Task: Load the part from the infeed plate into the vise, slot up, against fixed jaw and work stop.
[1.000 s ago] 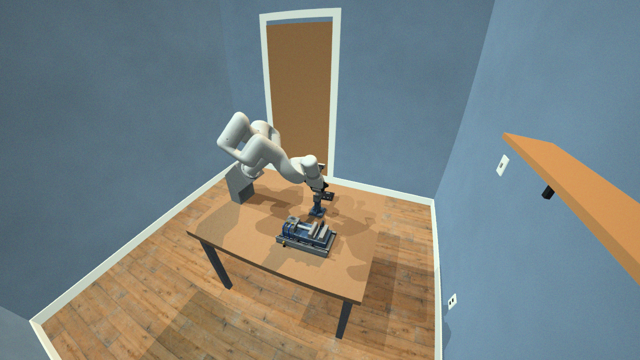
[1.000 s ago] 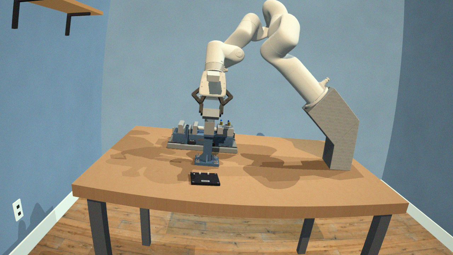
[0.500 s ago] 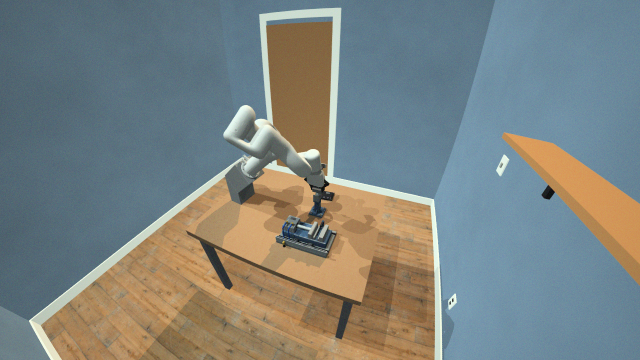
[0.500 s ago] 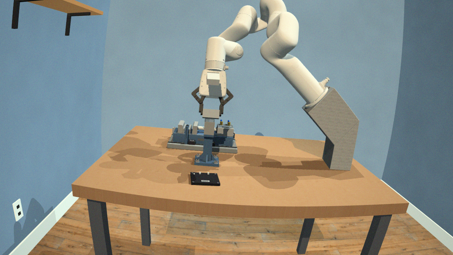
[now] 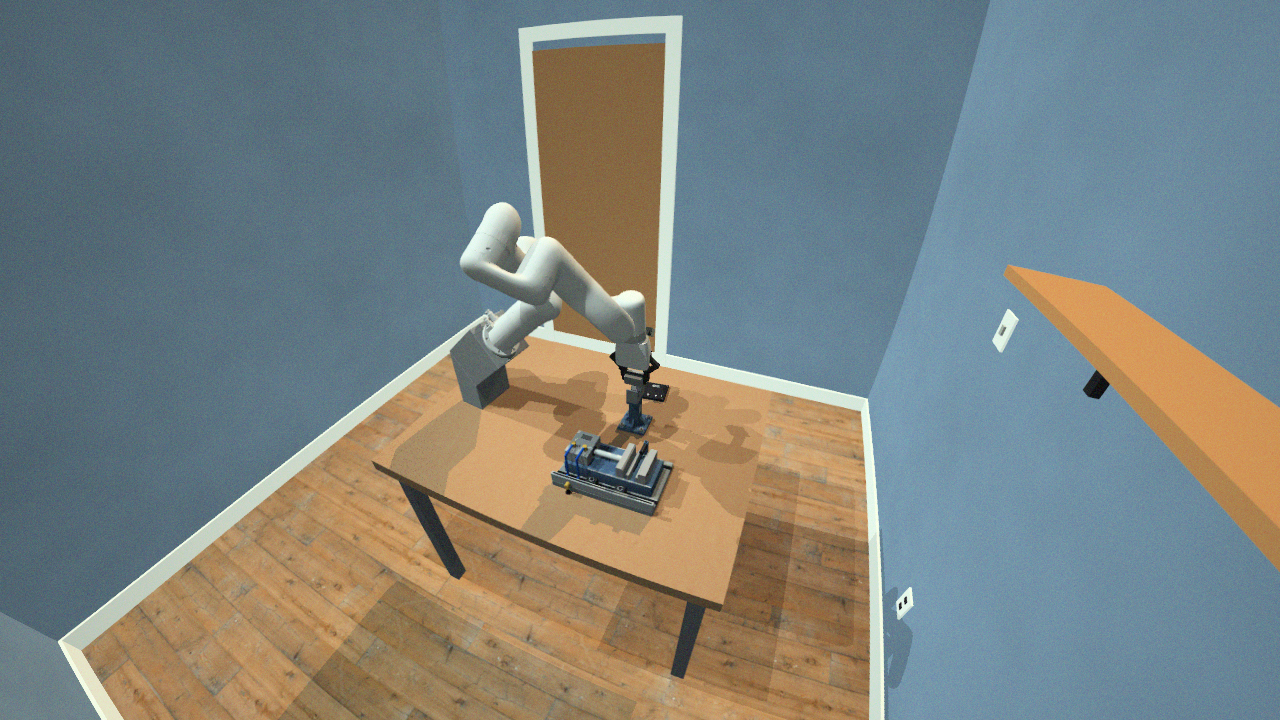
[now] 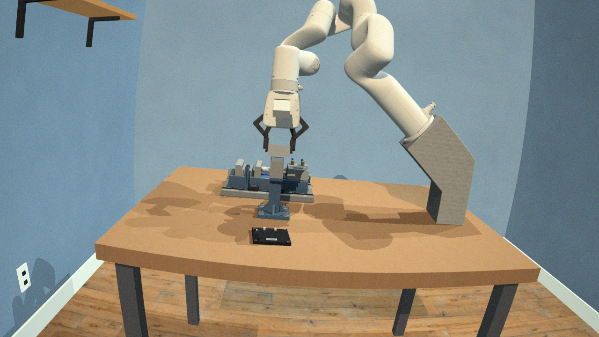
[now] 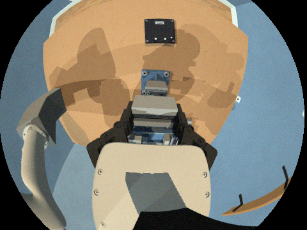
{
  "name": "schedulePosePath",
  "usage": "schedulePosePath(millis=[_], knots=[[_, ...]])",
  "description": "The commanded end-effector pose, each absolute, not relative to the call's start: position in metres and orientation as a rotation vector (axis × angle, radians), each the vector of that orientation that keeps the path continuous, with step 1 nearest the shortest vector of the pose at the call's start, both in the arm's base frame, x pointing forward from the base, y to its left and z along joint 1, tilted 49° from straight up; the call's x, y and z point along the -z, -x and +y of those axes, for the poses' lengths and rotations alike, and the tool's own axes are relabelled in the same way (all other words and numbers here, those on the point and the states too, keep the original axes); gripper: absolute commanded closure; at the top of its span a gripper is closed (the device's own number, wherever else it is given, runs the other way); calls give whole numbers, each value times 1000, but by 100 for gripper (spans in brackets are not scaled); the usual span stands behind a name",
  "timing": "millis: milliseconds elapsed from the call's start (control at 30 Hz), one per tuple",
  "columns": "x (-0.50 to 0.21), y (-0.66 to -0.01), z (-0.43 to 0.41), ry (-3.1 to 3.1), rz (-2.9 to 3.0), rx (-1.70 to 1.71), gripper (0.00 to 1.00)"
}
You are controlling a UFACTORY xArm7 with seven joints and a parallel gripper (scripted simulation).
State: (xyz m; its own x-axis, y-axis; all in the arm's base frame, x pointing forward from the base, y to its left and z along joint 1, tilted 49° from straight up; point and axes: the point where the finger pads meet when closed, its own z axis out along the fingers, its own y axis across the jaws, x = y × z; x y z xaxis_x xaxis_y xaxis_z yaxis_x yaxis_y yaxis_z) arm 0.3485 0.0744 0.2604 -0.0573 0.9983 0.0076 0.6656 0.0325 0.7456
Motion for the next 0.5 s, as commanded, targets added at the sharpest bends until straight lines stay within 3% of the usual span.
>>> schedulePosePath(millis=[0, 467], knots=[[-261, -349, 75, -1688, 1759, -779, 100], [-261, -349, 76, -1697, 1696, -690, 100]])
